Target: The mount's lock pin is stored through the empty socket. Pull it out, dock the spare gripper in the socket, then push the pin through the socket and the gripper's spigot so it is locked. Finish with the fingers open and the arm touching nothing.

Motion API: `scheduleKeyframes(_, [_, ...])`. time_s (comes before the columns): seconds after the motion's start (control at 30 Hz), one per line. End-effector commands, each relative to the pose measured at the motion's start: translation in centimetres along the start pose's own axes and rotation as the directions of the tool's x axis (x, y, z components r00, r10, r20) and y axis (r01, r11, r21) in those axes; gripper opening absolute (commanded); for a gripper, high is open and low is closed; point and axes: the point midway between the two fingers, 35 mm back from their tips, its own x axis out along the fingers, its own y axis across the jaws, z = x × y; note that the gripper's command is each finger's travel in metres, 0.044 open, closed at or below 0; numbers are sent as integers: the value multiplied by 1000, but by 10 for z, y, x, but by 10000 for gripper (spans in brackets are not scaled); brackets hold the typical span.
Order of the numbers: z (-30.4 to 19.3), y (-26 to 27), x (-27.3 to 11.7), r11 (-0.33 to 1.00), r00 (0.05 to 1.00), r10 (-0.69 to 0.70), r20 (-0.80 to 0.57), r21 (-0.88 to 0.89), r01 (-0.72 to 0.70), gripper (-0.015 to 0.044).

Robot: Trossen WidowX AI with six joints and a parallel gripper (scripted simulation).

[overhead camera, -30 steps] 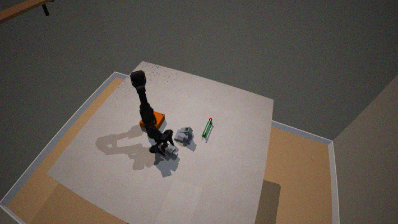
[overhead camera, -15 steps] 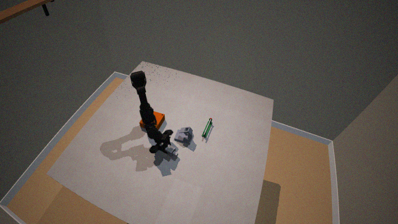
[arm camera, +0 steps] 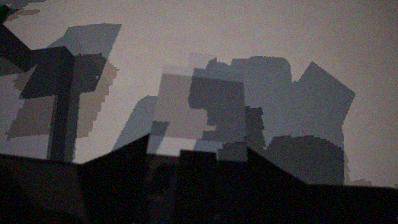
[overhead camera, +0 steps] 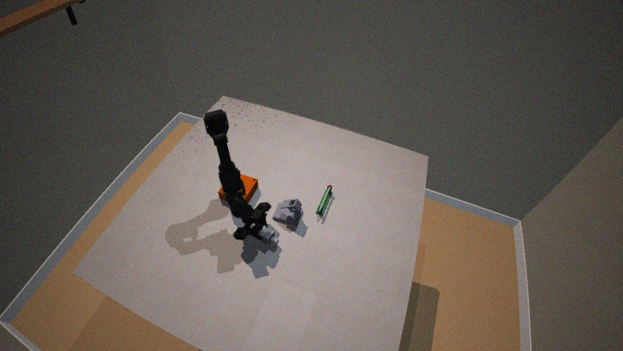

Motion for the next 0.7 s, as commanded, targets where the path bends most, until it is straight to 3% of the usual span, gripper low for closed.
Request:
scheduleKeyframes(0.0, [18, -5, -7, 1000, 1000, -10, 22, -10, 11, 0])
scheduleKeyframes(0.67, [65, -5, -55, 1000, 1000, -11, 23, -10, 11, 0])
